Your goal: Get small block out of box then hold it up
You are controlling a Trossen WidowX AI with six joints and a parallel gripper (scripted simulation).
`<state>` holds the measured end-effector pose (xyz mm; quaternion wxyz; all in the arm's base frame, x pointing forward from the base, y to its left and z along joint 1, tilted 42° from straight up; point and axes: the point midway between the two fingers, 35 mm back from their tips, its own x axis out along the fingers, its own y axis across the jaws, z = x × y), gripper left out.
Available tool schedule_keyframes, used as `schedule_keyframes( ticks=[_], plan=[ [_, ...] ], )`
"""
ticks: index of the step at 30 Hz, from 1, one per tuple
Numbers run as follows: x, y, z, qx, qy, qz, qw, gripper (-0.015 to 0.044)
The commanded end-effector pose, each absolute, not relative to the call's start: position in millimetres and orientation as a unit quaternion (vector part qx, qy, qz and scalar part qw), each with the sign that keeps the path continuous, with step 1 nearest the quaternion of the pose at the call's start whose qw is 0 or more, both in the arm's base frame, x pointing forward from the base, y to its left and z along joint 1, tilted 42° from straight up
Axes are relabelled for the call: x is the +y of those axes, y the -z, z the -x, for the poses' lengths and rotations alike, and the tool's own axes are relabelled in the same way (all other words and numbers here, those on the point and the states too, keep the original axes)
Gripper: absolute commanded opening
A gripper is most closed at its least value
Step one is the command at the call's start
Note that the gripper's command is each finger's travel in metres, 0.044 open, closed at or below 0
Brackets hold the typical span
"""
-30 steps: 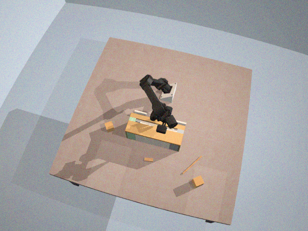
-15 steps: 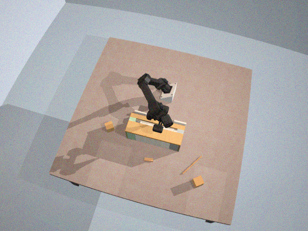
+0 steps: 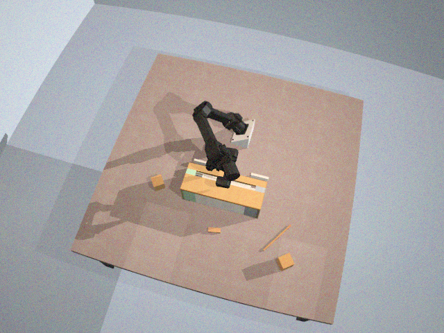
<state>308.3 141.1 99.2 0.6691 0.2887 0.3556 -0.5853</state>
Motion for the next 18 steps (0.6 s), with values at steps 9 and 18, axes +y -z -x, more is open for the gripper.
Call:
schedule_keyframes(
  ticks=[9,18],
  plan=[
    [90,-136,-282,0.422,0.542,-0.364,0.629,0.04],
    [86,-130,-284,0.422,0.542,-0.365,0.629,0.04]
  ],
)
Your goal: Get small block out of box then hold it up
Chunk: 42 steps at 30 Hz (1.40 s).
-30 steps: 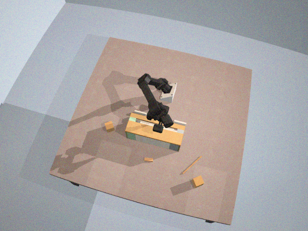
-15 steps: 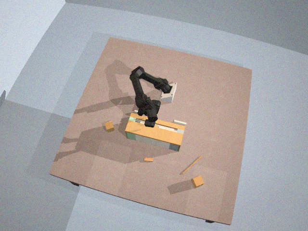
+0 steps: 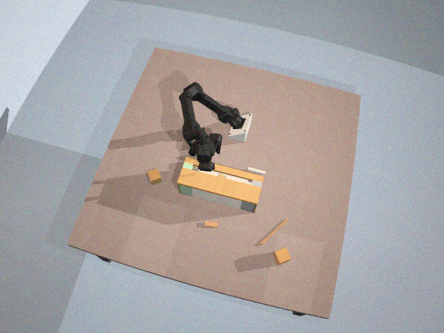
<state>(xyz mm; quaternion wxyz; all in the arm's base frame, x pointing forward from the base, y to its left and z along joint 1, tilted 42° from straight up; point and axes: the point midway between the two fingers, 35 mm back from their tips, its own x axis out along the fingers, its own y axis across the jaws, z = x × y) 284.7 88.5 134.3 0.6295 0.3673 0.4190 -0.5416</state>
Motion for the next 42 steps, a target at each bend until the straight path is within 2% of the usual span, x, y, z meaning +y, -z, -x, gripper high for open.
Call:
schedule_keyframes(
  ticks=[1,42],
  plan=[
    [85,-129,-284,0.422,0.542,-0.365,0.629,0.04],
    [41,-79,-290,0.421,0.542,-0.364,0.63,0.04]
  ],
)
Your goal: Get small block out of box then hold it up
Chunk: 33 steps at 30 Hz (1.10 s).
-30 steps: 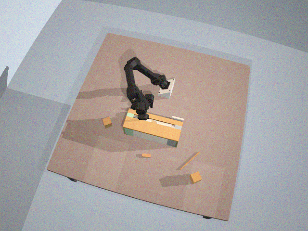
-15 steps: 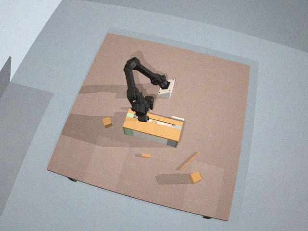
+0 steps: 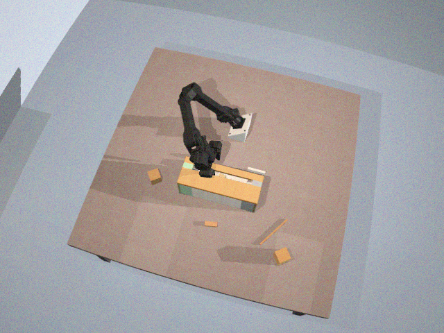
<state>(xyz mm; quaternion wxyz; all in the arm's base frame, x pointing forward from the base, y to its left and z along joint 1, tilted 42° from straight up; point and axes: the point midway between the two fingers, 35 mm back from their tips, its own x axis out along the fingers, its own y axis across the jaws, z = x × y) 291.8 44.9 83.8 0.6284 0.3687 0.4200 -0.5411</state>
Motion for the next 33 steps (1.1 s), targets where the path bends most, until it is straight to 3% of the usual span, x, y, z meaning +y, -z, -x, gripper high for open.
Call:
schedule_keyframes(
  ticks=[1,33],
  plan=[
    [40,-78,-290,0.421,0.542,-0.364,0.63,0.04],
    [99,-30,-282,0.423,0.541,-0.367,0.627,0.04]
  ],
)
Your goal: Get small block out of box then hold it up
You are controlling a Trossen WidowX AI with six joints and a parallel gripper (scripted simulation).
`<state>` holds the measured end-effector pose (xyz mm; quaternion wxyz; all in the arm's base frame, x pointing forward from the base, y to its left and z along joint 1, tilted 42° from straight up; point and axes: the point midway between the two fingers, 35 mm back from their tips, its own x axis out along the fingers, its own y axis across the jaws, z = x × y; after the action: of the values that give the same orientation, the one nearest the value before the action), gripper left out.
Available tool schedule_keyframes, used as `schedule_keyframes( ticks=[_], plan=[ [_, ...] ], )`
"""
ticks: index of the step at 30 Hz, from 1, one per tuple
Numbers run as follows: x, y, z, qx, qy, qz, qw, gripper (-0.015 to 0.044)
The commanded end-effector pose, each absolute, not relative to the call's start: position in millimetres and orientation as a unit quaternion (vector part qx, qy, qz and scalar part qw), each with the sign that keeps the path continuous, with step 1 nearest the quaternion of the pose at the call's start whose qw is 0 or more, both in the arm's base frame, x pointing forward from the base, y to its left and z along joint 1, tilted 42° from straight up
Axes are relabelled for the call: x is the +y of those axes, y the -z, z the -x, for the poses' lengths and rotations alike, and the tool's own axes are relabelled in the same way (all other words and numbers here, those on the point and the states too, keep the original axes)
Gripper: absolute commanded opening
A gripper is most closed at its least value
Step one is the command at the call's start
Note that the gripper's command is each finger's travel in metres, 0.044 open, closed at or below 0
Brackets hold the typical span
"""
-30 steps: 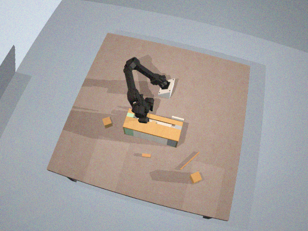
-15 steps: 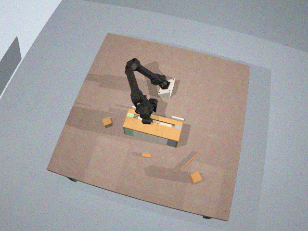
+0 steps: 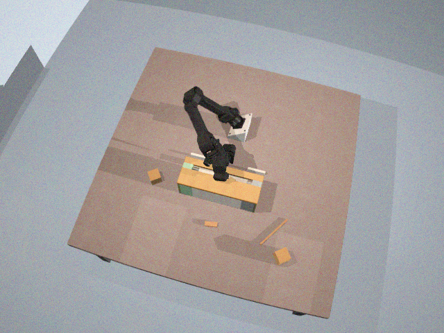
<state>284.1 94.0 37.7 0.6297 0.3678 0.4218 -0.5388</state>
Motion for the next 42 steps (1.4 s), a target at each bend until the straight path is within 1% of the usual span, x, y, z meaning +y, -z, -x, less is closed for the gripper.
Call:
schedule_keyframes(
  ticks=[1,12,42],
  plan=[
    [98,-31,-282,0.423,0.541,-0.367,0.627,0.04],
    [88,-40,-281,0.423,0.541,-0.367,0.628,0.04],
    [110,-20,-278,0.423,0.541,-0.368,0.627,0.04]
  ],
)
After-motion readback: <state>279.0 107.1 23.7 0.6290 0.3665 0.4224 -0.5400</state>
